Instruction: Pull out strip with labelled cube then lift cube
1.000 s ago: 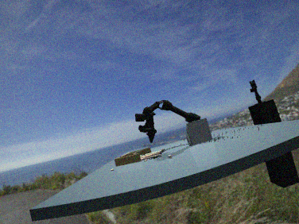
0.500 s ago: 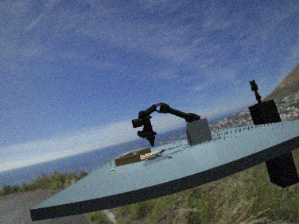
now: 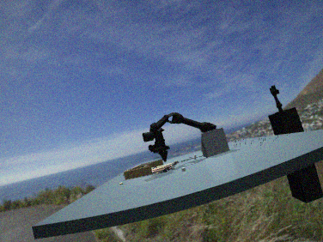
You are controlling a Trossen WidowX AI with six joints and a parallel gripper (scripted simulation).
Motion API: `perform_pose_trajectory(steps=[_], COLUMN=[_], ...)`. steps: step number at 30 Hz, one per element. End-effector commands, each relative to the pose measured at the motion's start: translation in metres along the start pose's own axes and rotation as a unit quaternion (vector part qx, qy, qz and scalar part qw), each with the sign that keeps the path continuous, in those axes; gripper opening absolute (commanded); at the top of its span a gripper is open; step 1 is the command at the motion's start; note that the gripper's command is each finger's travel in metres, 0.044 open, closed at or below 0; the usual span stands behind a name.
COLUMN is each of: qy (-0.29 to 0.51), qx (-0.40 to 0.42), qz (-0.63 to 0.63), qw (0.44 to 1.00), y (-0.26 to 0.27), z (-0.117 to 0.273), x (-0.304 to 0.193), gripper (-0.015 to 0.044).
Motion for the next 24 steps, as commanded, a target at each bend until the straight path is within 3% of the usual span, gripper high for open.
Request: perform_pose_trajectory(steps=[1, 24], qy=[0.000, -0.001], qx=[-0.004, -0.006], qz=[0.005, 0.005], qw=[1.000, 1.000], y=[0.000, -0.001], z=[-0.008, -0.044], x=[-0.002, 0.000], gripper=[0.0000, 0.0000])
Point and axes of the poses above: the point midway between the two fingers, 35 mm back from their tips, its own z axis back along the fingers, its own y axis across the jaws, x = y × z, the point moved 6 cm from there along z, back along the fingers, and after that the axes turned 3 degrees about -z, right-handed, at the moved point
